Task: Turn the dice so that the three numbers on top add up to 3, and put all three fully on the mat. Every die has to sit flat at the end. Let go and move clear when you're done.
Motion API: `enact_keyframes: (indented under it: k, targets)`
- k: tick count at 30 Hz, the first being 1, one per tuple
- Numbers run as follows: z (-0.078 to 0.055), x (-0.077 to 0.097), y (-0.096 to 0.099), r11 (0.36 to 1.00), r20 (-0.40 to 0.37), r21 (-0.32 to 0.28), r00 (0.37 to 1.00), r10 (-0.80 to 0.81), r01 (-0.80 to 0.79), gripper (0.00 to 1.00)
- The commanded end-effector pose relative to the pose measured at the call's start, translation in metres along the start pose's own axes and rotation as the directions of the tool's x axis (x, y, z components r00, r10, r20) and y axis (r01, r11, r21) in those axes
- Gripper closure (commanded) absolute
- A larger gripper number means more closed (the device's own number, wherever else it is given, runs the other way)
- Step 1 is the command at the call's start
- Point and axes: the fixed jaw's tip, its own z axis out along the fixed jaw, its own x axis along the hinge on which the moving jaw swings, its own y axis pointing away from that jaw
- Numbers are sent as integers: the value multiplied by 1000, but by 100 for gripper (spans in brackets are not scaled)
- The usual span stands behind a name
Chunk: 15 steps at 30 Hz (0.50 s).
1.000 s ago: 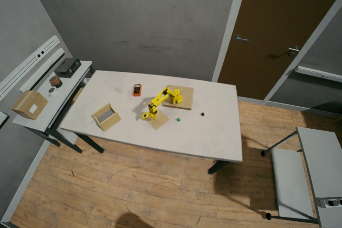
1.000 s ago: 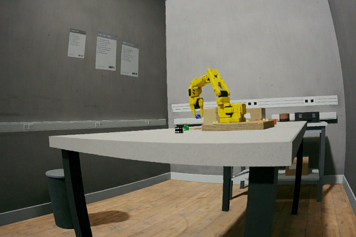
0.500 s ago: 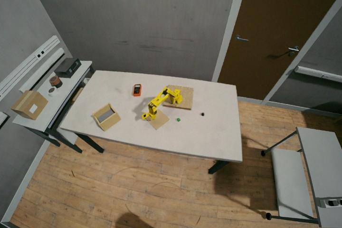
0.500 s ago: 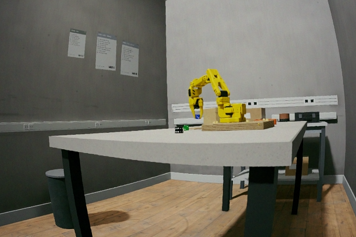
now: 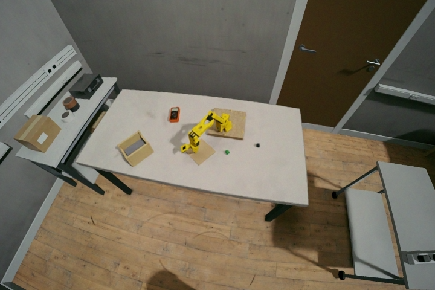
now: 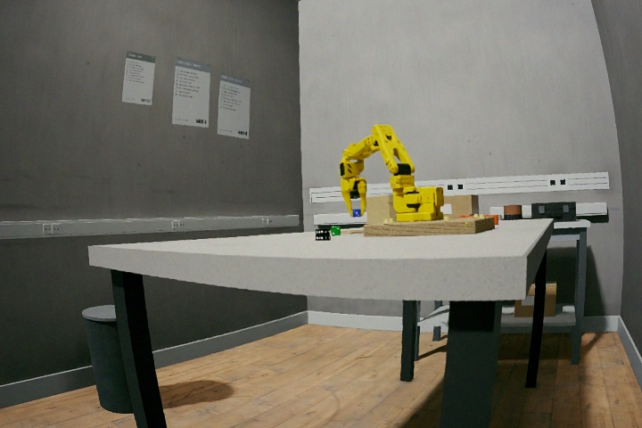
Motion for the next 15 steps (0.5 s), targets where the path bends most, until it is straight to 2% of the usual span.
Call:
enact_keyframes:
  k: [1, 15]
  targets:
    - [8, 2, -3, 1000, -20, 12, 1000, -3, 4, 100]
    - [12, 2, -3, 1000, -20, 12, 1000, -3, 4, 100]
